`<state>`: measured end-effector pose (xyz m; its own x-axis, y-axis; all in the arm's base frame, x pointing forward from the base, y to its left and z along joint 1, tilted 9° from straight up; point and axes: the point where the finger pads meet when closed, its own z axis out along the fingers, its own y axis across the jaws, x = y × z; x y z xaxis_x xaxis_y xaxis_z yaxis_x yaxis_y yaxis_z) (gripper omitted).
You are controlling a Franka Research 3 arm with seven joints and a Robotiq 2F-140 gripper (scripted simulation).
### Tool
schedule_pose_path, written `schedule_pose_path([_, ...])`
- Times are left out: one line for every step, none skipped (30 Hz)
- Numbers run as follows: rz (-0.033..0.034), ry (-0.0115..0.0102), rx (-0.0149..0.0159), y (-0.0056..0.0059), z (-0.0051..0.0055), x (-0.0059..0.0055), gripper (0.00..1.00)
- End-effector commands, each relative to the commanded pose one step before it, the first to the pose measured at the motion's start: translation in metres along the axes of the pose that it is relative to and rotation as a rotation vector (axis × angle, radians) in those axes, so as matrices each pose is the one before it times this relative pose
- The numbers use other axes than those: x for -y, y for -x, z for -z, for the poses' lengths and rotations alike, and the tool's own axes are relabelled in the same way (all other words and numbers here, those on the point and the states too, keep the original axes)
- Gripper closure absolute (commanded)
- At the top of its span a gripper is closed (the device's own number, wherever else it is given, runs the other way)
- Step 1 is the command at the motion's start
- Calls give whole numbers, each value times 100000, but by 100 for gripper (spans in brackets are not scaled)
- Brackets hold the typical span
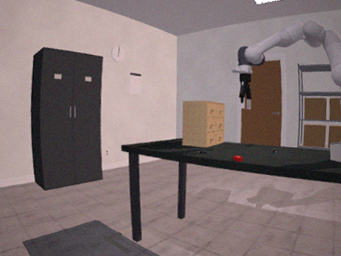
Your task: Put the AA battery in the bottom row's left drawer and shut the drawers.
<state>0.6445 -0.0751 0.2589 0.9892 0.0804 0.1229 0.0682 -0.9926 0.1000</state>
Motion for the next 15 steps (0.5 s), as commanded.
schedule_pose_path([978,269,147,64,-171,-152,0])
schedule_pose_path([10,0,0,0,0,0,0])
schedule_pose_path([7,0,0,0,0,0,0])
schedule_pose_path([5,0,0,0,0,0,0])
schedule_pose_path([3,0,0,0,0,0,0])
schedule_pose_path([2,0,0,0,0,0,0])
schedule_pose_path([1,0,0,0,0,0,0])
schedule_pose_path([0,0,0,0,0,0,0])
schedule_pose_path([0,0,-3,0,0,0,0])
schedule_pose_path([0,0,-18,-2,-2,0,0])
schedule_pose_path([1,-1,-48,-4,-4,0,0])
schedule_pose_path([1,-2,-91,-8,-8,1,0])
schedule_pose_path([2,-3,-147,-13,-13,1,0])
schedule_pose_path([3,-3,-213,-19,-18,1,0])
schedule_pose_path([3,-4,-288,-26,-25,2,0])
